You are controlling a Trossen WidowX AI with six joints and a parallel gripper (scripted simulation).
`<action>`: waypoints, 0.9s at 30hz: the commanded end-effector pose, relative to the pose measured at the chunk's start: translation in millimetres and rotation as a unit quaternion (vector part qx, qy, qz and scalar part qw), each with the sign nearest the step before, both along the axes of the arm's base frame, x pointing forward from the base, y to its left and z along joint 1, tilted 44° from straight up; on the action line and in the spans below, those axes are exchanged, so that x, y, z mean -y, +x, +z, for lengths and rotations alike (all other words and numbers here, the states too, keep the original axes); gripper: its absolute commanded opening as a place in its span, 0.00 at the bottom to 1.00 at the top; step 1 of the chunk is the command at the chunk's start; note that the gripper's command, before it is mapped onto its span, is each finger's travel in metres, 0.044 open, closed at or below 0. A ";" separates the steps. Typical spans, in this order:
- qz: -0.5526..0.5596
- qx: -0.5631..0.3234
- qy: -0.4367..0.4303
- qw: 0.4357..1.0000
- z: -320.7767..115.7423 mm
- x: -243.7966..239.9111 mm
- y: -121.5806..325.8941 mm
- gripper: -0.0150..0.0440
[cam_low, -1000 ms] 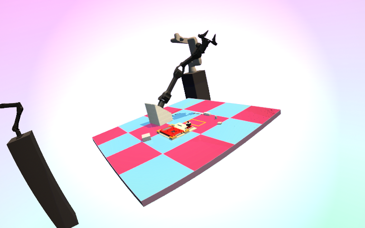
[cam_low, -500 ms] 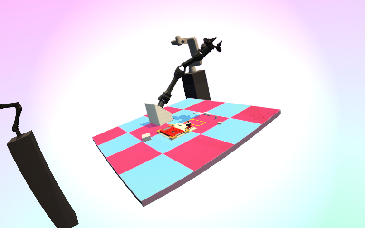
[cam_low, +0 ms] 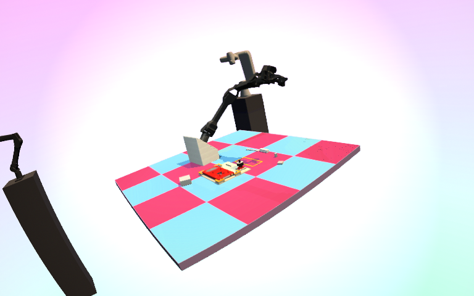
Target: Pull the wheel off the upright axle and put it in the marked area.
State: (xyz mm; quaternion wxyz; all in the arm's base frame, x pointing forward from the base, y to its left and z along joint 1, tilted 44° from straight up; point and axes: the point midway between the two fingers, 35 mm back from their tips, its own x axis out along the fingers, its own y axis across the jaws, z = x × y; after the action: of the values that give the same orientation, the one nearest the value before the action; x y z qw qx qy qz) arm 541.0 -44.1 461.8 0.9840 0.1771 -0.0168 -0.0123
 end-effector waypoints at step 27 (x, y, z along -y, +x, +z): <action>-0.036 -0.562 0.463 0.685 -386.6 -12.9 -81.6 0.76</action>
State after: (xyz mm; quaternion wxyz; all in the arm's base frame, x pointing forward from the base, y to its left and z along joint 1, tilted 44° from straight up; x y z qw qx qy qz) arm 483.6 -36.4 107.3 0.6739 0.5342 0.4962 -0.1196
